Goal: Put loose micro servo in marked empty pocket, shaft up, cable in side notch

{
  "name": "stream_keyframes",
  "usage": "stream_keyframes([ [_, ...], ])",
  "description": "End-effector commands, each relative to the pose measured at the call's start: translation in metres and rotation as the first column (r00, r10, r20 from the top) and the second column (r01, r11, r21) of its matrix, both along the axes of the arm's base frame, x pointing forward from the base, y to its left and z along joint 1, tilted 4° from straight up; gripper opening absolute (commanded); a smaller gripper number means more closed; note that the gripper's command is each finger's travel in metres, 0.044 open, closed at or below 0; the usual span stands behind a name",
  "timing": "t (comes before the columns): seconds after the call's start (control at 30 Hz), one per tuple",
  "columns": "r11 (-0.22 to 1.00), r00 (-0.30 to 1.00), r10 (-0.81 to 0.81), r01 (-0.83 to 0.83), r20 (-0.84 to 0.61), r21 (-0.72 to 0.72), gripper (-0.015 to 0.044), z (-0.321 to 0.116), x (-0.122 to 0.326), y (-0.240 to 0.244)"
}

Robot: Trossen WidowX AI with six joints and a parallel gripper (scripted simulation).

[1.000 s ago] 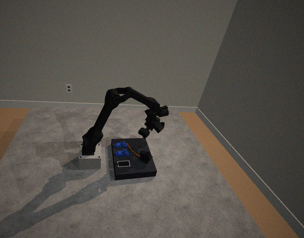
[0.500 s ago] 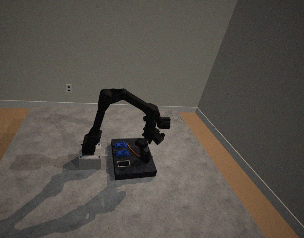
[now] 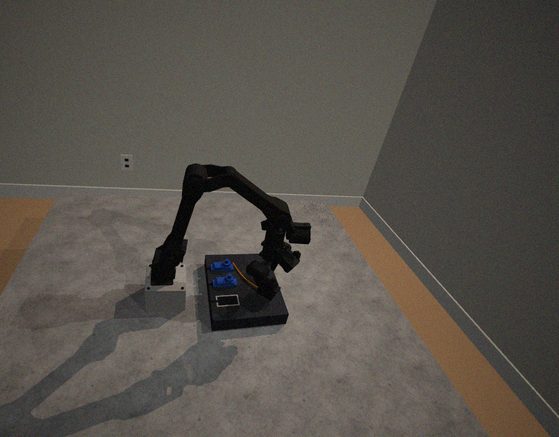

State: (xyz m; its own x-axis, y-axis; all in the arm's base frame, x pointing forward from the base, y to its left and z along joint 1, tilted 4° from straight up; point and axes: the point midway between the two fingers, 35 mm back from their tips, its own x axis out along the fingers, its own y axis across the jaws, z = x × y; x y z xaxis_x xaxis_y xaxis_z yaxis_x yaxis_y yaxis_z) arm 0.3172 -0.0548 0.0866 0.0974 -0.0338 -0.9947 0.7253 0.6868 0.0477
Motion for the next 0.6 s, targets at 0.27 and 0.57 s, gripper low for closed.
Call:
stream_keyframes([
  [0.27,1.0,1.0,0.002,-0.002,-0.003,-0.003,0.044,-0.019,0.001,-0.001],
  [0.57,1.0,1.0,0.002,-0.002,-0.003,-0.003,0.023,-0.019,0.001,-0.001],
])
